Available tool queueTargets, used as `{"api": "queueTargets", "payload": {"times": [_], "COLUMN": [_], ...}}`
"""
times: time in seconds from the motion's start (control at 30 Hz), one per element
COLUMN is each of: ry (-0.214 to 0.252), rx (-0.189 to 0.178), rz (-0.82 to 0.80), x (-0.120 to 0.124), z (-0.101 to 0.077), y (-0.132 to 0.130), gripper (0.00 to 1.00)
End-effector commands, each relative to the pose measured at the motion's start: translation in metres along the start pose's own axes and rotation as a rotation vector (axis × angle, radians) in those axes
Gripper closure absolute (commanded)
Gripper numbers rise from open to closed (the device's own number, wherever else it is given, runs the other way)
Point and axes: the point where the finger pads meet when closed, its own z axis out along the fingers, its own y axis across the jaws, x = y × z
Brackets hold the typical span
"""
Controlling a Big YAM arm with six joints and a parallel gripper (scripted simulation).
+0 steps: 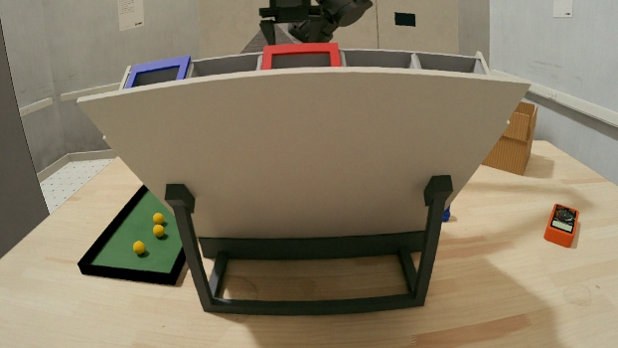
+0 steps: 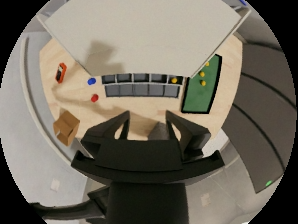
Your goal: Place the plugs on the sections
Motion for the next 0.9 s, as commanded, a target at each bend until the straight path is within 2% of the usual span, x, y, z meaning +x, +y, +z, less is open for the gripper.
{"api": "queueTargets", "payload": {"times": [0.0, 0.1, 0.6, 0.87], "ry": [0.032, 0.042, 0.009, 0.019], "rx": [-0.005, -0.005, 0.004, 0.003], "rz": [0.022, 0.022, -0.009, -0.008], "x": [0.0091, 0.0123, 0.0134, 0.0121], "z": [0.0064, 0.0085, 0.009, 0.0071], "y": [0.0159, 0.0195, 0.0213, 0.0191], "gripper": [0.41, 0.41, 0.41, 0.41]}}
